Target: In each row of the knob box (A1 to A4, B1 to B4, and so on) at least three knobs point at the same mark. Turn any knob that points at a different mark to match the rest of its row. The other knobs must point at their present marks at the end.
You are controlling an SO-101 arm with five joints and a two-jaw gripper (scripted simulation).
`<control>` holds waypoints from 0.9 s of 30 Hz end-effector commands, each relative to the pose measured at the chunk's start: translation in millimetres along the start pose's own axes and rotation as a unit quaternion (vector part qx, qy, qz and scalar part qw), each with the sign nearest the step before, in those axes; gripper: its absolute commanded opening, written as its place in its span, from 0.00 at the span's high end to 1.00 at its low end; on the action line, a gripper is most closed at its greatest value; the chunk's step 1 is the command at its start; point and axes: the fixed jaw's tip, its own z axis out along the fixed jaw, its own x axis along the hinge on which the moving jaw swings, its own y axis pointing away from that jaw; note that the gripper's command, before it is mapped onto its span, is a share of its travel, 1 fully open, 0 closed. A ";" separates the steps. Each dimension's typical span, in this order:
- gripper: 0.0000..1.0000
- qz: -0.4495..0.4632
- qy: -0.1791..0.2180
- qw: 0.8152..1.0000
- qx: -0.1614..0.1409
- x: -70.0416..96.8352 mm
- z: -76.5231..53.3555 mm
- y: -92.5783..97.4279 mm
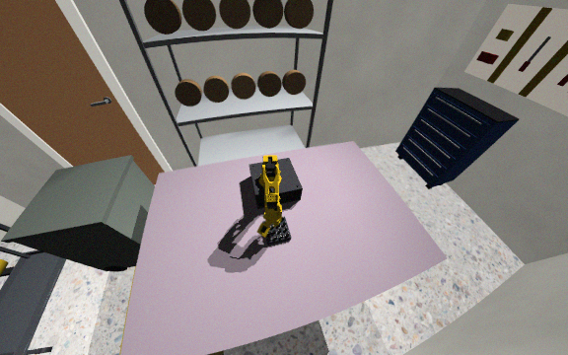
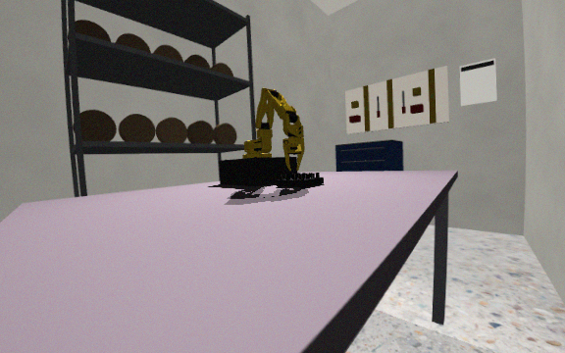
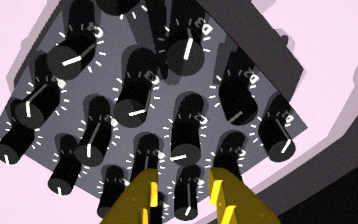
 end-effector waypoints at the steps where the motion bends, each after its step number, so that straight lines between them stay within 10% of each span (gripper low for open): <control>1: 0.90 0.004 0.007 1.000 0.005 2.4 4.1 -3.5; 27: 0.90 0.004 0.007 1.000 0.005 5.4 5.0 -6.0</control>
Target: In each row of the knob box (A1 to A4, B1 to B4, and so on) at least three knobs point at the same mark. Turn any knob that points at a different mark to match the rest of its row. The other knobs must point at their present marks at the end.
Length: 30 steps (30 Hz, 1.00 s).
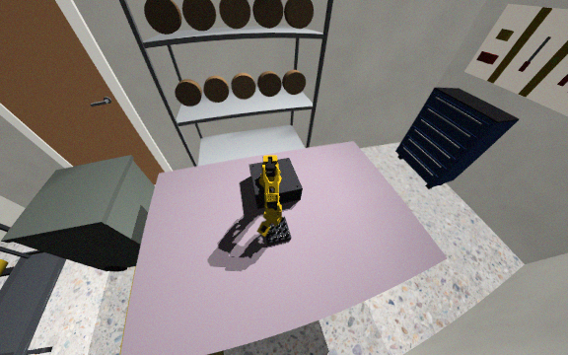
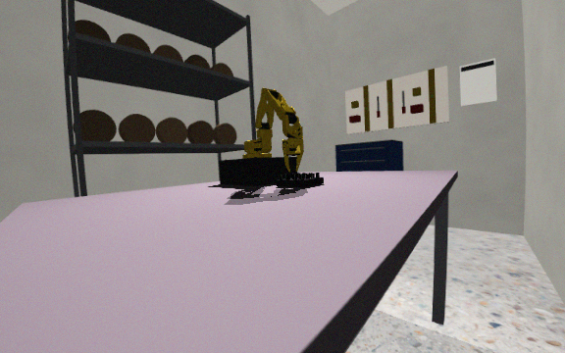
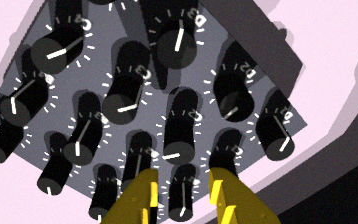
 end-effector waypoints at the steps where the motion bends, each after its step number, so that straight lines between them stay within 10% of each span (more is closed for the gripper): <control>1: 0.90 0.004 0.005 1.000 0.003 2.1 2.1 -3.2; 30: 0.90 0.004 0.005 1.000 0.003 2.4 25.0 -3.3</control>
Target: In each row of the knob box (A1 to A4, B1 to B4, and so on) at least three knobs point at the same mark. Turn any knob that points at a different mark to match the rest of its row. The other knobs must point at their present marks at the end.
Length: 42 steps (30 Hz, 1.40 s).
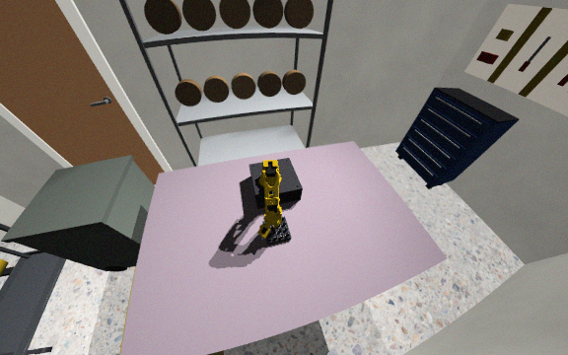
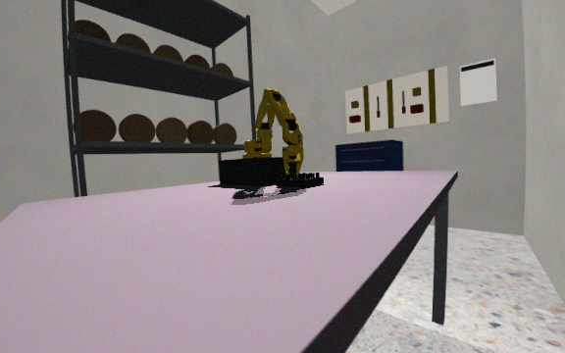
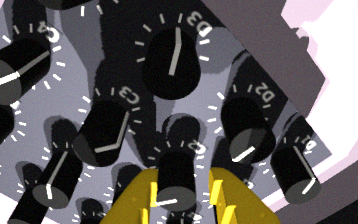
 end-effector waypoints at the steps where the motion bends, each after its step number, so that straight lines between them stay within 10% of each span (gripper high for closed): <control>1: 0.90 0.004 0.004 1.000 0.003 0.3 3.4 -2.0; 42: 0.90 0.004 0.004 1.000 0.003 -1.8 1.7 -0.2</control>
